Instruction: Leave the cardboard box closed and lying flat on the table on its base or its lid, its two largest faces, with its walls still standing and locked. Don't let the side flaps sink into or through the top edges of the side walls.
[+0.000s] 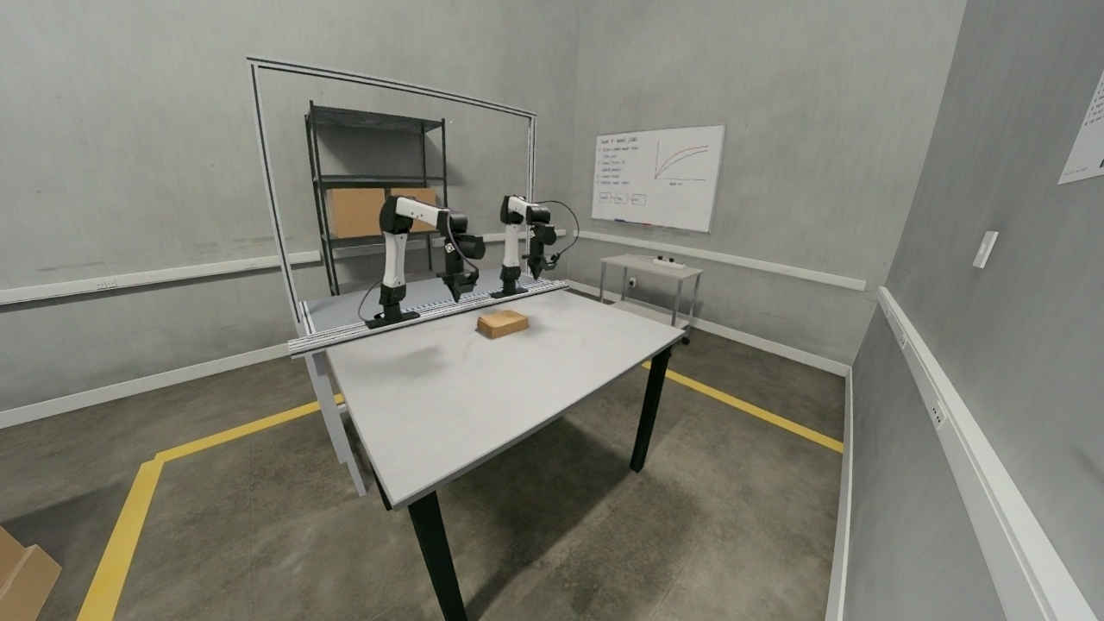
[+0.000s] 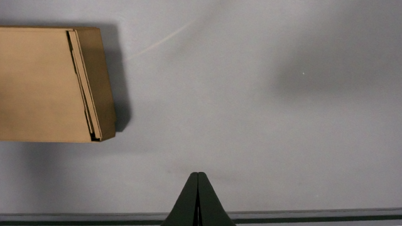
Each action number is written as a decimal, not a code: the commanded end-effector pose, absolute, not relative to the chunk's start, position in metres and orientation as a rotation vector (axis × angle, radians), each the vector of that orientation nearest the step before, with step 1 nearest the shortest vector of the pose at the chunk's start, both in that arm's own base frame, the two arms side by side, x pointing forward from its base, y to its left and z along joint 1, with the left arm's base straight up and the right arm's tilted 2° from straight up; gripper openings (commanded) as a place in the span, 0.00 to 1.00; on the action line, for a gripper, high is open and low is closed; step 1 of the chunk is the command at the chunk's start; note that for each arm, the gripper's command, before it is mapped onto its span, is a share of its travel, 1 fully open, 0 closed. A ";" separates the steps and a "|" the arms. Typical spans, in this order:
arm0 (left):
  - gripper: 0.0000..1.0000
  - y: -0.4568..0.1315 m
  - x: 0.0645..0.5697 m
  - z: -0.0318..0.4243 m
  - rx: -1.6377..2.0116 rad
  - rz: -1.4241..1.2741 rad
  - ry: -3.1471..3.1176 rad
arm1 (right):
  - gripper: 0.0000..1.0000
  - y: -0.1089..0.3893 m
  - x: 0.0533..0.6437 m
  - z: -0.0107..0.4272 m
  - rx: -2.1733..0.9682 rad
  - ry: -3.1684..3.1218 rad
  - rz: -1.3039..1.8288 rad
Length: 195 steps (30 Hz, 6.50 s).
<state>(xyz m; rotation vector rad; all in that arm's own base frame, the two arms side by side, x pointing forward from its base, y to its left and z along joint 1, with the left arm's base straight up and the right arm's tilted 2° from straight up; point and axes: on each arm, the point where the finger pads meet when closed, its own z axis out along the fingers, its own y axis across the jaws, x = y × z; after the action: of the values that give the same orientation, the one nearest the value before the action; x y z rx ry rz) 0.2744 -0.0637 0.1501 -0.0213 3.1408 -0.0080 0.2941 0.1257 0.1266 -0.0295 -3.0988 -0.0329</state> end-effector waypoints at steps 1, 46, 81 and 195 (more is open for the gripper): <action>0.01 -0.063 0.274 0.154 -0.032 0.001 3.131 | 0.01 0.134 0.310 0.126 -0.073 -3.127 -0.045; 0.01 -0.063 0.274 0.154 -0.032 0.001 3.131 | 0.01 0.261 0.388 0.069 -0.075 -3.094 -0.027; 0.01 -0.063 0.274 0.154 -0.032 0.001 3.131 | 0.01 0.263 0.390 0.038 -0.079 -3.135 -0.069; 0.01 -0.279 0.215 0.063 0.015 0.017 2.086 | 0.01 0.264 0.391 0.017 -0.086 -3.151 -0.086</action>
<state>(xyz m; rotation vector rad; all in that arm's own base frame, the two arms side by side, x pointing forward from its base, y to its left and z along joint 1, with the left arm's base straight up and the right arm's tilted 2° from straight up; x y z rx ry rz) 0.2128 -0.2793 0.0668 0.0335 2.1047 0.0257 0.3811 0.2625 -0.0063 -0.0605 -3.0967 -0.0233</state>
